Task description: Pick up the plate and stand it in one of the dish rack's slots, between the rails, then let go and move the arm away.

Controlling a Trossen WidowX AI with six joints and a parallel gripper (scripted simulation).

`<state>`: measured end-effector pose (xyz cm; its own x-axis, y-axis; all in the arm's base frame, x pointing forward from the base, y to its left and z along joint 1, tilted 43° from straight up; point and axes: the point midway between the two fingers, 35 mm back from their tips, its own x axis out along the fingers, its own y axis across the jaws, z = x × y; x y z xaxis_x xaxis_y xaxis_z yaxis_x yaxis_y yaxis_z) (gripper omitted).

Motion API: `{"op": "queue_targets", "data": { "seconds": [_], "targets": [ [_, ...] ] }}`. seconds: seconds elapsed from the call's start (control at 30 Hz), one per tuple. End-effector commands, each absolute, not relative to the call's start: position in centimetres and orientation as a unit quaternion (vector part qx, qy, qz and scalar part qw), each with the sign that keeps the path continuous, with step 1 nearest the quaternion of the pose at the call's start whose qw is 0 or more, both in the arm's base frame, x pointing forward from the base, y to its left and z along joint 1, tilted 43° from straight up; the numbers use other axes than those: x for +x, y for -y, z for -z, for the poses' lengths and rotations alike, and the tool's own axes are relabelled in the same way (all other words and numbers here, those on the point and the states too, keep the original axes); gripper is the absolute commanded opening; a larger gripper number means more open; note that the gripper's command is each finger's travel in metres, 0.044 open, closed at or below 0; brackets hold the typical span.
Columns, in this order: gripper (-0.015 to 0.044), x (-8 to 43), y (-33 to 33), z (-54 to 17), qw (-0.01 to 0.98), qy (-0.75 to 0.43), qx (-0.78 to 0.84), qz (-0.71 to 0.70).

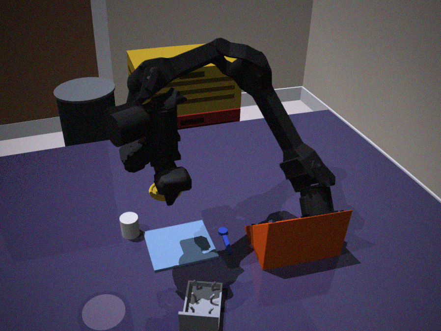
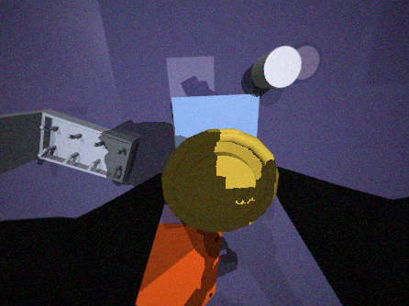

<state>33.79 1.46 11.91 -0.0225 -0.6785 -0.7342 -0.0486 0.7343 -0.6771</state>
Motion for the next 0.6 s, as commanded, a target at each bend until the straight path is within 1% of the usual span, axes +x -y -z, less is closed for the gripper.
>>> {"op": "queue_targets", "data": {
  "seconds": [0.0,0.13,0.47,0.57],
  "targets": [
    [0.0000,33.8,-2.1,-12.6,0.644,-0.673,-0.268,0.246],
    [0.0000,33.2,-3.2,-11.8,0.651,-0.667,-0.250,0.262],
    [0.0000,27.8,-8.9,-6.7,0.683,-0.615,-0.138,0.369],
    [0.0000,27.4,-9.2,-6.4,0.684,-0.611,-0.130,0.376]
  ]
}}
